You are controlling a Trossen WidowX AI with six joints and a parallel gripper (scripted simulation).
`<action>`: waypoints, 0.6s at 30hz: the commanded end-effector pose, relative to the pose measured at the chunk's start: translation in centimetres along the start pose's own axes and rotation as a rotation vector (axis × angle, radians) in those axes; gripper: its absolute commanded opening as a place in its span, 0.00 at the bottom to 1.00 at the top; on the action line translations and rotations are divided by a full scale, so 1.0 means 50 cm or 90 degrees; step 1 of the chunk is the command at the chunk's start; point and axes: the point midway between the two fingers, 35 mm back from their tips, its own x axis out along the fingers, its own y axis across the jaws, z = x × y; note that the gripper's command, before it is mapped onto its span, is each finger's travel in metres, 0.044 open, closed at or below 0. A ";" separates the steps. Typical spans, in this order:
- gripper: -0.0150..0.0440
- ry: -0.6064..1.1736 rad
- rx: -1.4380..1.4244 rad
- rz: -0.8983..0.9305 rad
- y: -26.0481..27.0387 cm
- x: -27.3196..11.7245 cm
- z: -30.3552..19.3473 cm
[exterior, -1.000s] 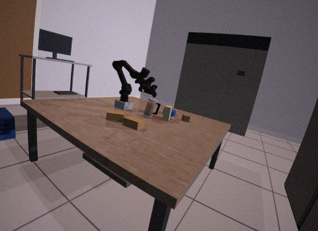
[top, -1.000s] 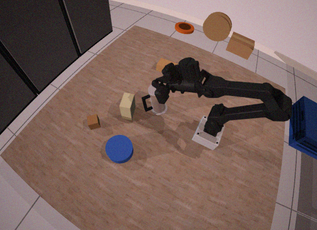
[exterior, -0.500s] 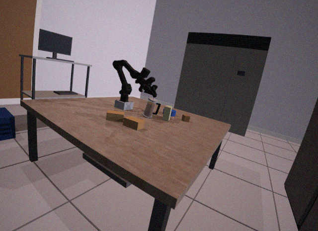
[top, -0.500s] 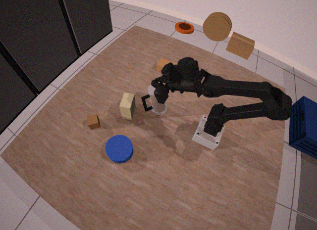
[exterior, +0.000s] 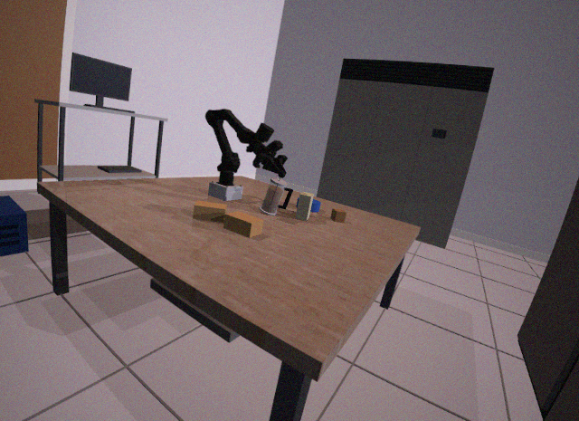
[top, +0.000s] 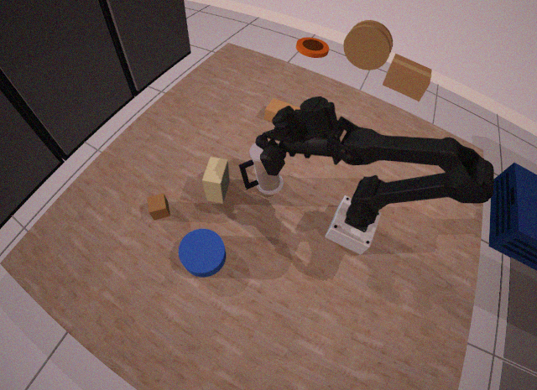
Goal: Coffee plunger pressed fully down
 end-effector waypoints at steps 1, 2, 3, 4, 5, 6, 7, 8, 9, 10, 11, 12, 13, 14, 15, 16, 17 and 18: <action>0.47 0.001 0.000 0.000 0.000 0.000 -0.001; 0.52 0.001 0.000 0.000 0.000 0.000 -0.001; 0.56 0.001 0.000 0.000 0.000 0.000 -0.001; 0.60 0.001 0.000 0.000 0.000 0.000 -0.001; 0.65 0.001 0.000 0.000 0.000 0.000 -0.001; 0.69 0.001 0.000 0.000 0.000 0.000 -0.001; 0.74 0.001 0.000 0.000 0.000 0.000 -0.001; 0.78 0.001 0.000 0.000 0.000 0.000 -0.001; 0.83 0.001 0.000 0.000 0.000 0.000 -0.001; 0.87 0.001 0.000 0.000 0.000 0.000 -0.001; 0.92 0.001 0.000 0.000 0.000 0.000 -0.001; 0.96 0.001 0.000 0.000 0.000 0.000 -0.001; 1.00 0.001 0.000 0.000 0.000 0.000 -0.001; 1.00 0.001 0.000 0.000 0.000 0.000 -0.001; 1.00 0.001 0.000 0.000 0.000 0.000 -0.001; 1.00 0.001 0.000 0.000 0.000 0.000 -0.001; 1.00 0.002 0.000 0.000 0.000 -0.003 0.002; 1.00 0.003 0.000 0.000 0.000 -0.009 0.009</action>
